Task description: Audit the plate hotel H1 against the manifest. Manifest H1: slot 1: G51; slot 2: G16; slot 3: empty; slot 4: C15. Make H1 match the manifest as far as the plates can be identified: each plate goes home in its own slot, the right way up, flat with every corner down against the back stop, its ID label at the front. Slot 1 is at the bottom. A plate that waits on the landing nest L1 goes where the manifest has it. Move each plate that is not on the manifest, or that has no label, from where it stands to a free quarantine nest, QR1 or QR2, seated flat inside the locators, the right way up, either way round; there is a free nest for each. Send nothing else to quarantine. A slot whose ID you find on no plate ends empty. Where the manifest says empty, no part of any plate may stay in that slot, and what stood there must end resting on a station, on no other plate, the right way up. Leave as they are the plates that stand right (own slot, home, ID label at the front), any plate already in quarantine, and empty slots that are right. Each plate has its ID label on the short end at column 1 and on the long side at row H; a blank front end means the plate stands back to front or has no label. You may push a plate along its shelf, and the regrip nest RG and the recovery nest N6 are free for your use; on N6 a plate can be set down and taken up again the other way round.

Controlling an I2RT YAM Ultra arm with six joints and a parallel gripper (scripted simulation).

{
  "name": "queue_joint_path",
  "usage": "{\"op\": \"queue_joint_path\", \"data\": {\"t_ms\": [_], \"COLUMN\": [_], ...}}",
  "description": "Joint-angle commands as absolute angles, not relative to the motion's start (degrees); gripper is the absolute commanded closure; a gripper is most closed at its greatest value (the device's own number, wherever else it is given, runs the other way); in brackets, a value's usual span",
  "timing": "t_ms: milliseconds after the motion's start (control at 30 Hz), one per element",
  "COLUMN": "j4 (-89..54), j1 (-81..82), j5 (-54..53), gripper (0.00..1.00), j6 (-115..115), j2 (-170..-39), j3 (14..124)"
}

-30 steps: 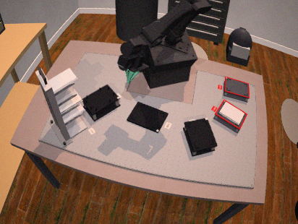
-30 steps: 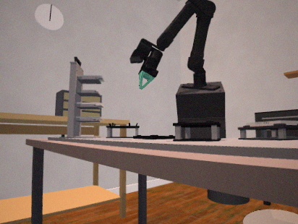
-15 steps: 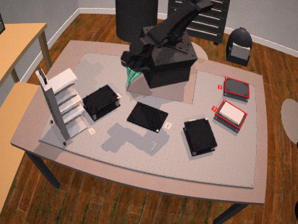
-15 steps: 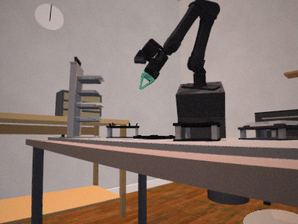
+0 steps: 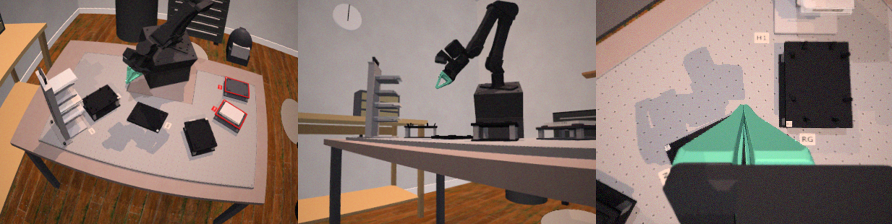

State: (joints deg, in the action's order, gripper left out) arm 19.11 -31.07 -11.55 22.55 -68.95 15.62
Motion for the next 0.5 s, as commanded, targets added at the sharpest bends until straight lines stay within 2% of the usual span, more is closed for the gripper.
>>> {"op": "queue_joint_path", "data": {"t_ms": [0,467], "j4": [22.8,28.3], "j1": [-33.5,-43.6], "j5": [-12.1,-20.5], "gripper": [1.0,1.0], "j6": [22.4,16.7], "j2": [-70.2,-79.3], "j3": [16.0,18.1]}}
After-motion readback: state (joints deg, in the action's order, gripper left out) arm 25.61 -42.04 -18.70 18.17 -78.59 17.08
